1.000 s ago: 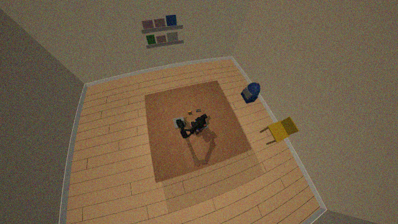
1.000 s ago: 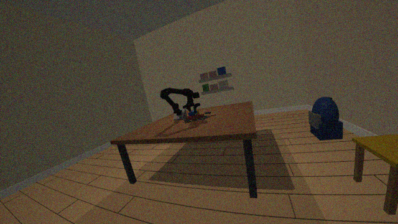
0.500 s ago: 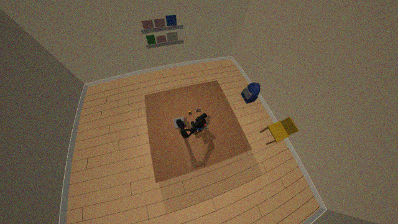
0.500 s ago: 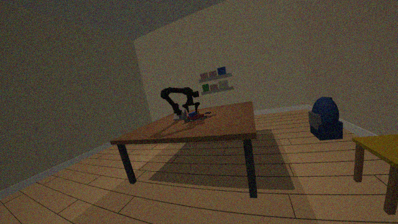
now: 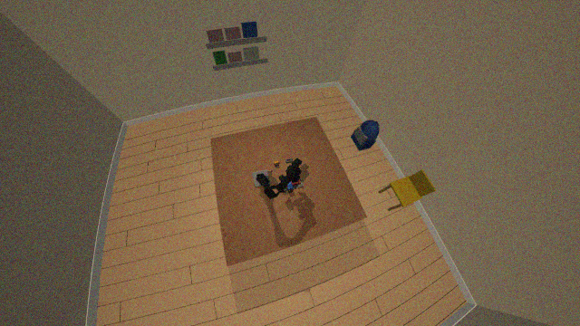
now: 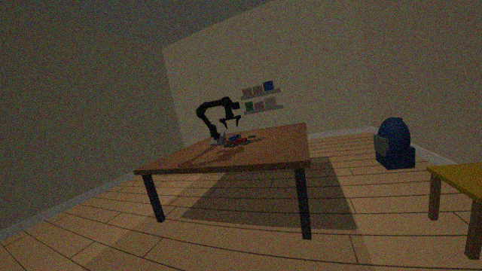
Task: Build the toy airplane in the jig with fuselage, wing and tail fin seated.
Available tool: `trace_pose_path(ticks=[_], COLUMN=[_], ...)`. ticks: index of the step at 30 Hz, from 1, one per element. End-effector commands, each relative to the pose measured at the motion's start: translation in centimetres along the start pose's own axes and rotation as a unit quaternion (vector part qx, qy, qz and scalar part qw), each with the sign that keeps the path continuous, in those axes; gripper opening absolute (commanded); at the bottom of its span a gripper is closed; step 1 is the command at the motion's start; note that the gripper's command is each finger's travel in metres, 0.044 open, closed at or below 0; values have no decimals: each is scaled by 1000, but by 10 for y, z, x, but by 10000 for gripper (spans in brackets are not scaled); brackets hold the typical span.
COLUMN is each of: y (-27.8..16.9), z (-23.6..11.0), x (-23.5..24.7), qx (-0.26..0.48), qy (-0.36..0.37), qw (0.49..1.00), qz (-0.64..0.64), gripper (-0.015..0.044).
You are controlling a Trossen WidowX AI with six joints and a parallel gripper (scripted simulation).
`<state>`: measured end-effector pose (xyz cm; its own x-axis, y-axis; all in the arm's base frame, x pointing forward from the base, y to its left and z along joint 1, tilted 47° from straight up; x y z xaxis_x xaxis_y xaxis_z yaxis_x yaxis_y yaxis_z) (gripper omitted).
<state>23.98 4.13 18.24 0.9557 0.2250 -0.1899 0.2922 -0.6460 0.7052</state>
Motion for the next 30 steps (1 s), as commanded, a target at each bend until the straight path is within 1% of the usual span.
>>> trace_pose_path(ticks=[1, 3, 6, 8, 11, 13, 23, 25, 30], y=[0, 0, 0, 1, 1, 1, -2, -23, -112], z=[-1, -1, -1, -1, -1, -1, -1, -3, -10], x=[1, 1, 1, 1, 0, 0, 2, 11, 29], qx=[3, 3, 3, 3, 2, 2, 3, 4, 11], qy=[0, 0, 1, 1, 2, 2, 2, 8, 19], qw=[991, 974, 931, 892, 817, 779, 774, 774, 772], qz=[-131, -226, -364, -452, -577, -627, -633, -634, -636], gripper=[440, 440, 440, 440, 440, 440, 440, 440, 440])
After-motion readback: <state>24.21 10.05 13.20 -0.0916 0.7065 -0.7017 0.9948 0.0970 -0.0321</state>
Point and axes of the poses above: the point midway between the two fingers, 35 mm back from their tips, its own z axis out along the fingers, its own x axis across the jaws, y = z × x, the point moved 4 cm from there along -z, back along the fingers, and after that the axes turned 2 degrees about -z, right-handed, at the moved point
